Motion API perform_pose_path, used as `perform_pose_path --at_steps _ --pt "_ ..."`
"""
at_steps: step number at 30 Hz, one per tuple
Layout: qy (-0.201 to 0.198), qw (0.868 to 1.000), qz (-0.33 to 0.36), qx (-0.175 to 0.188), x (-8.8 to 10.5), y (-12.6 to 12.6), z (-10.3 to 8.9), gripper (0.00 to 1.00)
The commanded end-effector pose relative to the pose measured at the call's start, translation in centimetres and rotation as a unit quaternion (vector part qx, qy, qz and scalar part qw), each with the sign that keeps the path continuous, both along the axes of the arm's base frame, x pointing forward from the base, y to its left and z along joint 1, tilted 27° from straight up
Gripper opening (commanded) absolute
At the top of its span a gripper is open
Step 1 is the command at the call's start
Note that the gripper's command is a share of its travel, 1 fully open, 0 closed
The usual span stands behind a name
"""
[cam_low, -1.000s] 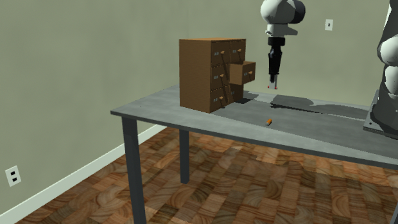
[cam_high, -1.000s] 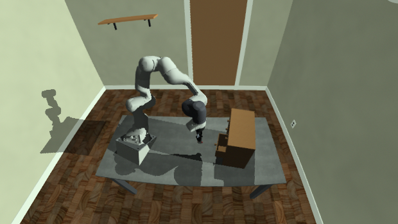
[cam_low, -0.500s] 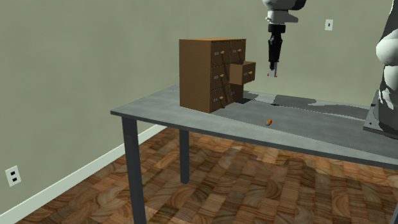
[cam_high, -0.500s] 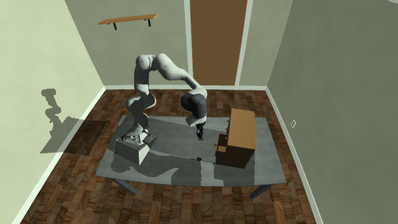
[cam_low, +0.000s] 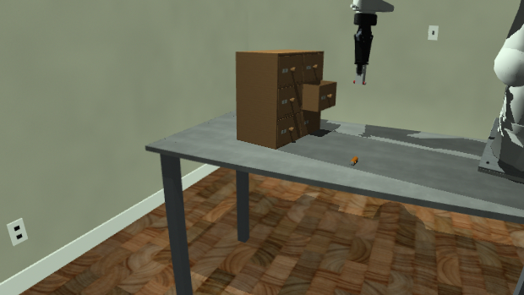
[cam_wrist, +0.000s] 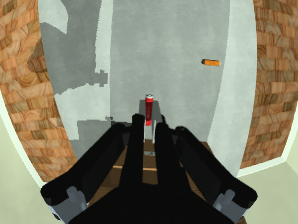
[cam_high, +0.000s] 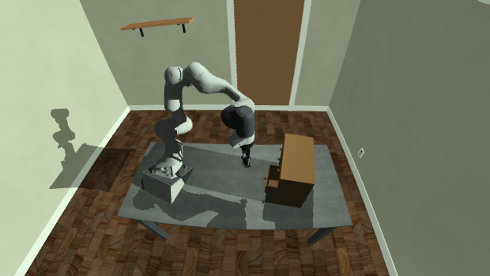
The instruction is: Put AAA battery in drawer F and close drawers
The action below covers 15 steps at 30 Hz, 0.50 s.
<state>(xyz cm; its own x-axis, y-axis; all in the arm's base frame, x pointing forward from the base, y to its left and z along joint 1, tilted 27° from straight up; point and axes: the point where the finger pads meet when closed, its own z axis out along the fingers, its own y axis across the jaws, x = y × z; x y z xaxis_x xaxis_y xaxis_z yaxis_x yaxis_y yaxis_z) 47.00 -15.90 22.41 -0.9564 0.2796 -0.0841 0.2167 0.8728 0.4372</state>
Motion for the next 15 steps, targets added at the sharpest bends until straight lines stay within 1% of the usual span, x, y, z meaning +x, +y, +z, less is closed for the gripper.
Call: perform_pose_path --at_steps 1,8,15 --pt "0.012 1.0 0.001 0.009 -0.83 0.15 0.78 0.03" --pt "0.012 1.0 0.001 0.009 -0.93 -0.08 1.27 0.03" --pt "0.012 1.0 0.001 0.009 -0.94 -0.1 1.33 0.03"
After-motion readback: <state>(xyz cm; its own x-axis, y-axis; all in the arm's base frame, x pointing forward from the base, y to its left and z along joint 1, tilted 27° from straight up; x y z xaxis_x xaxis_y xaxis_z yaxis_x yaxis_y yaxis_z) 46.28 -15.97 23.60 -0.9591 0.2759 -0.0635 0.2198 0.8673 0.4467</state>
